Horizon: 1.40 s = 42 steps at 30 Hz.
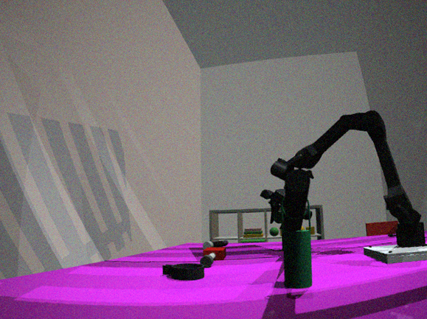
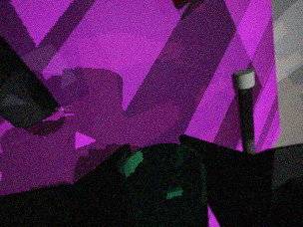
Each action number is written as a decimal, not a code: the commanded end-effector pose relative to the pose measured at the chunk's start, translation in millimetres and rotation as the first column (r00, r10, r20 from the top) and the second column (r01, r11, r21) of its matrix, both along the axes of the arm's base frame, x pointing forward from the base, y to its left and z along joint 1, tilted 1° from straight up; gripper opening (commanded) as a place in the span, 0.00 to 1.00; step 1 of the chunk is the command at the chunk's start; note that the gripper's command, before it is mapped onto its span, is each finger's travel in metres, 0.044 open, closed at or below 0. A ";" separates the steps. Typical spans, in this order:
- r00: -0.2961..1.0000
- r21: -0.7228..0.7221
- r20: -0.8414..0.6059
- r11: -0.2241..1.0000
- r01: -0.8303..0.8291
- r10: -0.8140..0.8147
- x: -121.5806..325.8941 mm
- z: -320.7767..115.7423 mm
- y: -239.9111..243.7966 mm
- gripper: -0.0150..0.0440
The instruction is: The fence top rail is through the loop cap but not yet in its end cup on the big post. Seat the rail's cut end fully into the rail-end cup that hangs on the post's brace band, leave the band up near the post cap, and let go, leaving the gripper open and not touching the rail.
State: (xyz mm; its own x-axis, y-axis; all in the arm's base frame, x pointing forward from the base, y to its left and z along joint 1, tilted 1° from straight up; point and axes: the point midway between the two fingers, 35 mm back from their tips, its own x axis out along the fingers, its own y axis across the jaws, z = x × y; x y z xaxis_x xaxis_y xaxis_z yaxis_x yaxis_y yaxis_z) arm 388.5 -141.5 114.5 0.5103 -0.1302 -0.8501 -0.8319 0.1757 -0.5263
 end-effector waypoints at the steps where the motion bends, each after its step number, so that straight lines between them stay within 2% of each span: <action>1: 0.999 -0.005 -0.001 0.999 -0.036 0.036 -3.8 0.4 1.1 0.25; 42: 0.955 -0.011 -0.013 0.955 -0.298 0.298 -28.3 -0.7 2.1 0.25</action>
State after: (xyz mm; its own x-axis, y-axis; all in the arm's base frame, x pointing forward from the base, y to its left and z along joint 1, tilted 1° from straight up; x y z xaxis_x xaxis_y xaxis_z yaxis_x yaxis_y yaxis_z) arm 363.4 -139.6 112.5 0.5191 0.0077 -0.8547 -0.8523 -0.0712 -0.5183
